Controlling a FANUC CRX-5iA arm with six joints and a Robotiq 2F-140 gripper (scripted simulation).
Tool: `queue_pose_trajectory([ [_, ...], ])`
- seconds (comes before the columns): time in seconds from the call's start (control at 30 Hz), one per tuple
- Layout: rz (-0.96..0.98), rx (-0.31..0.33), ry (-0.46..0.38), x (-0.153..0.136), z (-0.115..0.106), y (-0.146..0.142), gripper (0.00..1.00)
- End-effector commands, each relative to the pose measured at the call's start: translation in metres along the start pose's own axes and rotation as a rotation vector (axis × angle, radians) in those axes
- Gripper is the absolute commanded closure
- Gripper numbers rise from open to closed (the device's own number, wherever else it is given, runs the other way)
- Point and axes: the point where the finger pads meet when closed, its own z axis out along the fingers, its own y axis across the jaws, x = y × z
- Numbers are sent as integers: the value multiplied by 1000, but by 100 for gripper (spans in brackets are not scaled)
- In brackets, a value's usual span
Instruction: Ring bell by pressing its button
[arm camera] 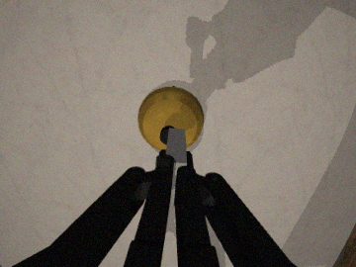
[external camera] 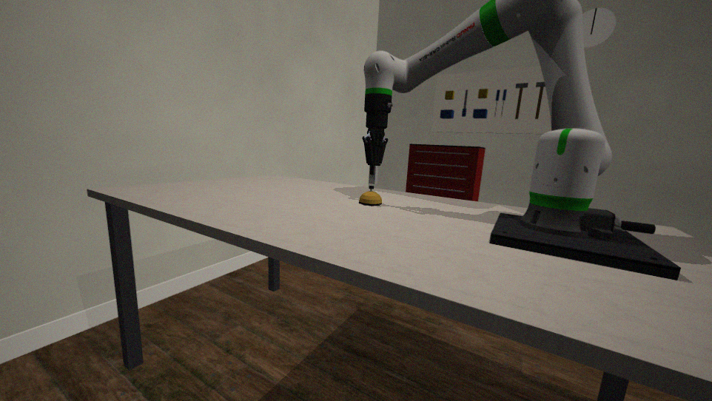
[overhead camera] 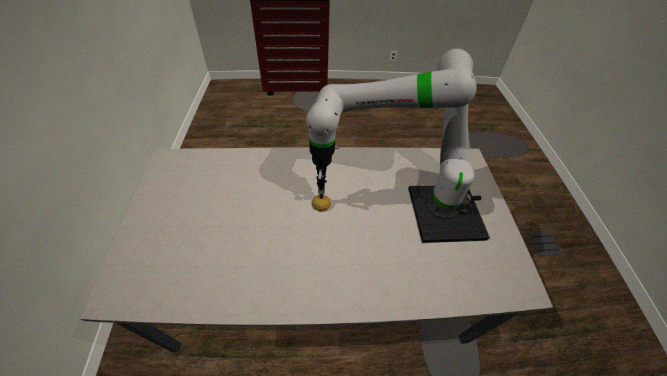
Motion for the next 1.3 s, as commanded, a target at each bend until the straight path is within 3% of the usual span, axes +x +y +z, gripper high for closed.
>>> queue_pose_trajectory([
  [0.0,0,0,0,0,0,0,100],
  [1.27,0,0,0,0,10,0,100],
])
